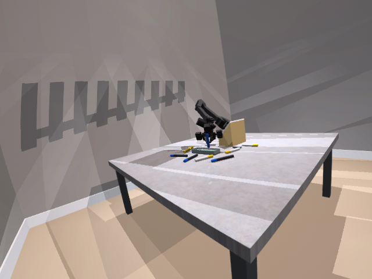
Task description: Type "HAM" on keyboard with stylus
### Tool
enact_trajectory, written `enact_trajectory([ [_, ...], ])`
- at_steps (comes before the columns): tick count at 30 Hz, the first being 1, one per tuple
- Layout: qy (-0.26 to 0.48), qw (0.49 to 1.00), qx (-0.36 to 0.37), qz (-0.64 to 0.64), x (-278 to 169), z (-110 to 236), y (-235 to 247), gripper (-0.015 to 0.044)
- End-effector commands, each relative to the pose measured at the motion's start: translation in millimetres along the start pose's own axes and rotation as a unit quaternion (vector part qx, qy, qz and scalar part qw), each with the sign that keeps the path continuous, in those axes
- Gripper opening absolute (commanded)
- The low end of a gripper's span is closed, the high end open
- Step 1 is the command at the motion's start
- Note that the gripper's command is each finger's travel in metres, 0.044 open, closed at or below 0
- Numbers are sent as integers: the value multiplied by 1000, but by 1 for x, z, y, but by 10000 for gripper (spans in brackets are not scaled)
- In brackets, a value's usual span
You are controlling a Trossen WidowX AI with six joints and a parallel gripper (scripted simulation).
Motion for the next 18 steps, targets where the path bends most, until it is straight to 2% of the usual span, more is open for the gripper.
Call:
enact_trajectory([
  [1, -5, 1000, 0, -2, 13, 6, 0, 81],
  [6, -5, 1000, 0, -2, 28, 15, 1, 81],
  [18, -5, 1000, 0, -2, 28, 16, 1, 81],
])
Point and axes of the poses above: the point midway between the two fingers, 35 mm back from their tips, its own z axis back along the fingers, its own y axis across the jaws, x = y × z, the point moved 7 cm from there along z, back along the fingers, and after that the axes turned 4 degrees about -z, right-handed, at the moved point
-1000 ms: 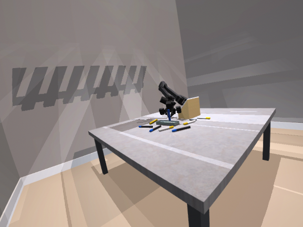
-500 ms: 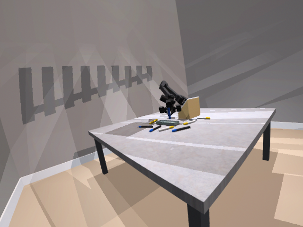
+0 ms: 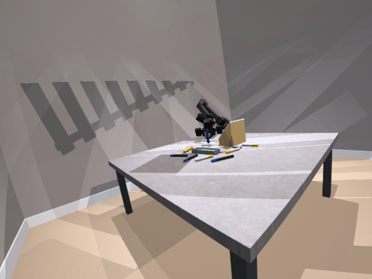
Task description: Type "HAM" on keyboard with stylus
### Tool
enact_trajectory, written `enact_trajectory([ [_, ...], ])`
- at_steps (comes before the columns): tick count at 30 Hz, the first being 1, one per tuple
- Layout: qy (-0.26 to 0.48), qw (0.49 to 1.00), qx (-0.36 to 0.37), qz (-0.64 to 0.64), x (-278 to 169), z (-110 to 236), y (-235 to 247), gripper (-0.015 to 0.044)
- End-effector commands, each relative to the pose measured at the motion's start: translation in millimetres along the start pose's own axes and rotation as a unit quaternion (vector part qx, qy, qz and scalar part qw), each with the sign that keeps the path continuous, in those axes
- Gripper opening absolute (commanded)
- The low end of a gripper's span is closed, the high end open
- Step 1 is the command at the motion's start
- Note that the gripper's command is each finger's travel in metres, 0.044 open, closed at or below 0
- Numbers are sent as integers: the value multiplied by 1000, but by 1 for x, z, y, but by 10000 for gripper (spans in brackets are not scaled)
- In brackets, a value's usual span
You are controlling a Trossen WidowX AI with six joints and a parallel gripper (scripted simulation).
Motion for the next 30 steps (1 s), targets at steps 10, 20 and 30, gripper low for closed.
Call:
enact_trajectory([
  [10, 1, 1000, 0, 0, 0, 3, -13, 0],
  [20, 2, 1000, 0, -1, -7, 22, -62, 0],
  [30, 0, 1000, -5, -1, -19, 53, -105, 0],
])
Point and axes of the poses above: the point midway between the two fingers, 35 mm back from their tips, its own z axis back along the fingers, its own y axis across the jaws, x = y × z, the point moved 7 cm from there along z, back along the fingers, and after that the axes turned 4 degrees about -z, right-handed, at the moved point
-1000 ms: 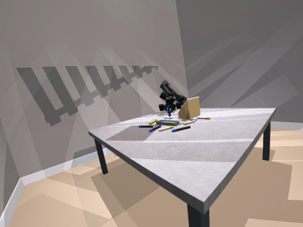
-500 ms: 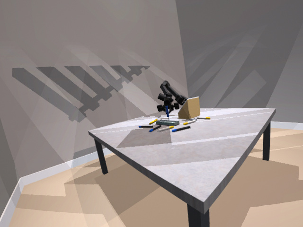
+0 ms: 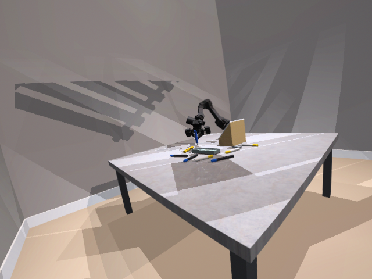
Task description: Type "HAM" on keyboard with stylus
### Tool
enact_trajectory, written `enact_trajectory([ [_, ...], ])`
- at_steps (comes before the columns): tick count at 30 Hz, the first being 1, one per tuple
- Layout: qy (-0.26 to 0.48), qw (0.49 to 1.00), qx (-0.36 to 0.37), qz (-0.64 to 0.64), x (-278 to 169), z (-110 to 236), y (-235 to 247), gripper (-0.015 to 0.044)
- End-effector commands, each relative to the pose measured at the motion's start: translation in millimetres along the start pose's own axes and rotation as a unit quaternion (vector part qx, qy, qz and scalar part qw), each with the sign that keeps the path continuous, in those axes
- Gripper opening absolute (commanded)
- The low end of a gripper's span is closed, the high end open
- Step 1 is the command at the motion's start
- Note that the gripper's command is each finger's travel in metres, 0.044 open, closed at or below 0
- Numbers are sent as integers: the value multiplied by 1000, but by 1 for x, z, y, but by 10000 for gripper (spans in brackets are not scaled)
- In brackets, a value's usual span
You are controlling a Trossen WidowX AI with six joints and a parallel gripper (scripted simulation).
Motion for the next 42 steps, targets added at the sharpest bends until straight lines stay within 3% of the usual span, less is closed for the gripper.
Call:
enact_trajectory([
  [1, -8, 1000, -4, 4, -1, 12, -14, 0],
  [23, -8, 1000, -5, 4, -18, 2, -15, 0],
  [26, -7, 1000, -5, 4, -19, 1, -16, 79],
  [42, -7, 1000, -5, 4, -19, 0, -17, 81],
])
Point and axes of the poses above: the point midway between the two fingers, 35 mm back from their tips, its own z axis back along the fingers, its own y axis across the jaws, x = y × z, the point moved 7 cm from there along z, back along the fingers, and after that the axes turned 4 degrees about -z, right-handed, at the moved point
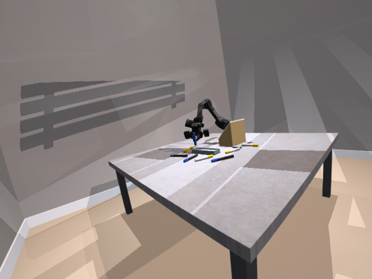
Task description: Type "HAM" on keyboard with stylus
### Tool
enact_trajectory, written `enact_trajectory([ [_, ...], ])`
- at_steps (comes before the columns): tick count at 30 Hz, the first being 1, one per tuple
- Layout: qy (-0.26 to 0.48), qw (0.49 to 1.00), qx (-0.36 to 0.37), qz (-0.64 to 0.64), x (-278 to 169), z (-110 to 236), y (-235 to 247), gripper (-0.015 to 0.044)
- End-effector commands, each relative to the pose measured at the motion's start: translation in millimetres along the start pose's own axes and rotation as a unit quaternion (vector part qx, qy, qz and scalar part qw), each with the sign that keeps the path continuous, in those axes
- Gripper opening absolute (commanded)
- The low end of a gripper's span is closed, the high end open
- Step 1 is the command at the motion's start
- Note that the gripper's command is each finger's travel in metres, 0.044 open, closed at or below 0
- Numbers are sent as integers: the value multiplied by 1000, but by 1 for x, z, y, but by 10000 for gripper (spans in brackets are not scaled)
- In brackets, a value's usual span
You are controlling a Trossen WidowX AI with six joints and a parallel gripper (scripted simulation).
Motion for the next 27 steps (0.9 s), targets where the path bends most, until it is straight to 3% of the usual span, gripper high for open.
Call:
enact_trajectory([
  [1, -3, 1000, 1, 3, 0, 0, -2, 81],
  [27, -3, 1000, 1, 3, -5, -3, -2, 81],
])
Point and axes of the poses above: the point midway between the two fingers, 35 mm back from their tips, its own z axis back along the fingers, its own y axis across the jaws, x = y × z, the point moved 7 cm from there along z, back along the fingers, and after that the axes turned 4 degrees about -z, right-handed, at the moved point
